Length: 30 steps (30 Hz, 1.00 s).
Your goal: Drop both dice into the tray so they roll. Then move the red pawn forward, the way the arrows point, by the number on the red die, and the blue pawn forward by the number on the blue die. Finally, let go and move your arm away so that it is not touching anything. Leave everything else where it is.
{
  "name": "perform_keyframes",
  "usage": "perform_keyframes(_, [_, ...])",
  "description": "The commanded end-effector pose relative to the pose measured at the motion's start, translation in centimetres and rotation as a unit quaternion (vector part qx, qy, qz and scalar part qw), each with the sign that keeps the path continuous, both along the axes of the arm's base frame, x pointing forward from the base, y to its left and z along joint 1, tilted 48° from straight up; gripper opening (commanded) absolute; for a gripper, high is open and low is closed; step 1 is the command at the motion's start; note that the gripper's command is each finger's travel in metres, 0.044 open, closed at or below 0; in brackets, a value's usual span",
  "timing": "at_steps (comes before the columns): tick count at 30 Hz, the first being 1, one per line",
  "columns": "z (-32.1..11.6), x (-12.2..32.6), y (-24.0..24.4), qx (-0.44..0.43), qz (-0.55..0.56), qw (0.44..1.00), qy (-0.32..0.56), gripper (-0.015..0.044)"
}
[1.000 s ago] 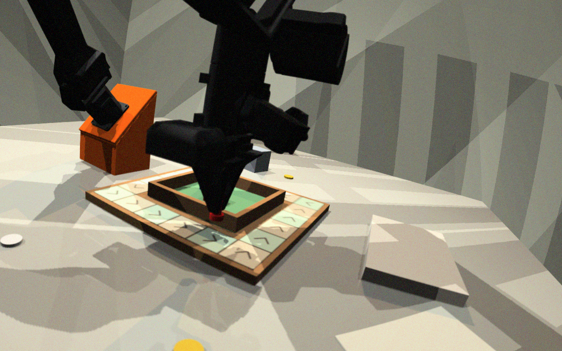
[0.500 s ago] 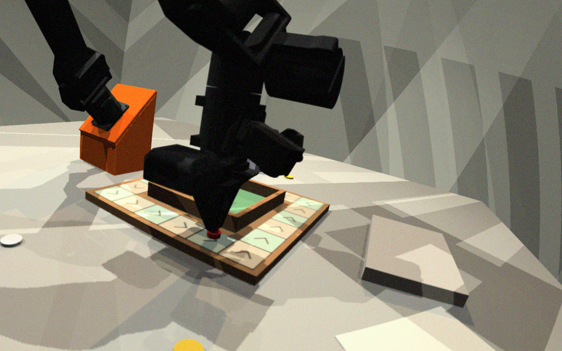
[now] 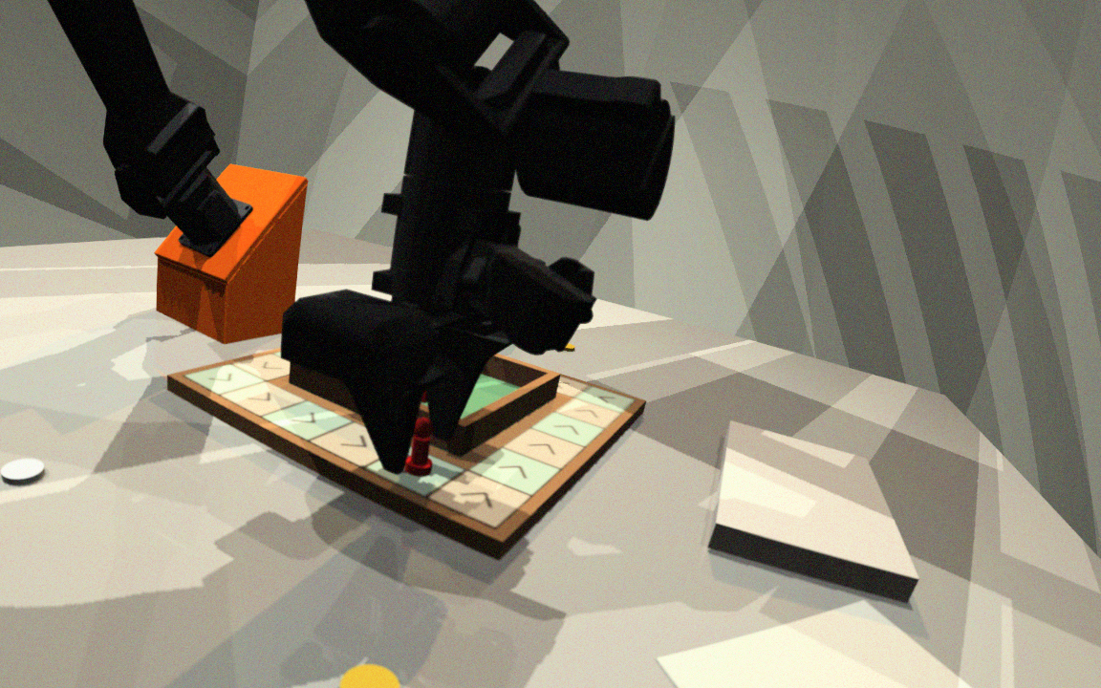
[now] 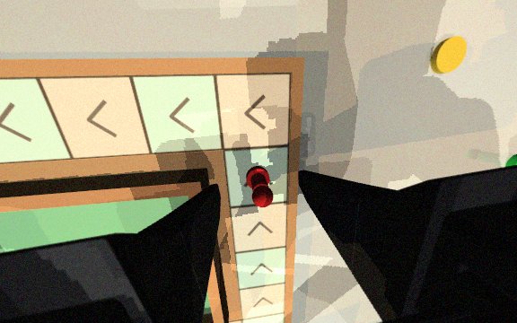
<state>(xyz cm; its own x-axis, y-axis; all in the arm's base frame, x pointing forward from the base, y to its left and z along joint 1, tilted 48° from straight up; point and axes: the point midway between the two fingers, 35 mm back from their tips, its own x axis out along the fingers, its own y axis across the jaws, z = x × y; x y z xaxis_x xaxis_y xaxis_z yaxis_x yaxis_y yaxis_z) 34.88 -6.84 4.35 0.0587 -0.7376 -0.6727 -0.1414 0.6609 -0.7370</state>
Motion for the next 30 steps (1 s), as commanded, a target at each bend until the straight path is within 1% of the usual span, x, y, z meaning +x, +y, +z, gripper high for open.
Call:
perform_keyframes(1, [0.0,0.0,0.0,0.0,-0.001,1.0,0.0,0.0367])
perform_keyframes(4, [0.7,0.0,0.8,0.0,0.0,1.0,0.0,0.044])
perform_keyframes(7, [3.0,-0.3,3.3,-0.001,0.001,1.0,0.002,0.044])
perform_keyframes(11, [3.2,-0.3,3.5,-0.001,0.001,1.0,0.002,0.044])
perform_keyframes(13, [2.4,-0.5,4.5,0.003,0.003,1.0,0.002,0.0387])
perform_keyframes(16, [-1.0,-1.9,8.2,0.016,0.01,1.0,0.005,0.0309])
perform_keyframes(20, [-5.3,-5.0,12.7,0.025,0.014,1.0,0.011,0.0204])
perform_keyframes(24, [-9.4,-9.5,16.2,0.022,0.015,1.0,0.017,0.02])
perform_keyframes(27, [-12.1,-13.6,17.8,0.009,0.013,1.0,0.018,0.02])
perform_keyframes(30, [-12.9,-14.9,18.0,0.004,0.013,1.0,0.017,0.02])
